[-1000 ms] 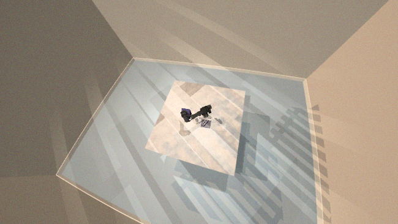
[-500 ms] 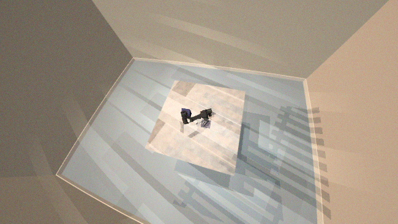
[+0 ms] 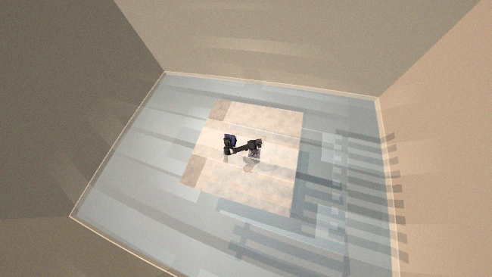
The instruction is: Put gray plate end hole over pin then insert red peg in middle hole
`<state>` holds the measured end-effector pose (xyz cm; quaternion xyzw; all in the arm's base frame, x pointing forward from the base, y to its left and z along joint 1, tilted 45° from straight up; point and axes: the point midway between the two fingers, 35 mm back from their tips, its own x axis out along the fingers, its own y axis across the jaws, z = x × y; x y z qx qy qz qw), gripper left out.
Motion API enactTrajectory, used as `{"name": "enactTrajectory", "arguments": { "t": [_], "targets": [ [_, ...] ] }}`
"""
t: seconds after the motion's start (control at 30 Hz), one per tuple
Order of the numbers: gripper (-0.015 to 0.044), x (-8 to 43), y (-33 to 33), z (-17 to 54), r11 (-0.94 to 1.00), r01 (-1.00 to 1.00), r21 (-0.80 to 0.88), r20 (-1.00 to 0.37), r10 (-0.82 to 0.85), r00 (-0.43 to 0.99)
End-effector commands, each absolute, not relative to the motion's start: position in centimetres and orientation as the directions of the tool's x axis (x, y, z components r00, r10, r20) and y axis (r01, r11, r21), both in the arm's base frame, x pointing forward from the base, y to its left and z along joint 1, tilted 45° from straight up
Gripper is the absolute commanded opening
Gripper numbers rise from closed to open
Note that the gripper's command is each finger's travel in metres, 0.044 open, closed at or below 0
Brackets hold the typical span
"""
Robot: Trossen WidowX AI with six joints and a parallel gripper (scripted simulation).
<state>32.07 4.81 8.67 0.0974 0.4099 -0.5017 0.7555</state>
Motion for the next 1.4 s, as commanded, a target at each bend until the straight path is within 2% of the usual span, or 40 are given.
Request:
{"name": "enactTrajectory", "arguments": {
  "t": [0.0, 1.37],
  "targets": [
    [0.0, 32.2, 4.4, 9.0, 0.477, 0.837, -0.268, -0.714, -0.682, 0.16],
    [0.0, 32.4, 3.3, 7.9, 0.477, 0.837, -0.268, -0.714, -0.682, 0.16]
  ]
}}
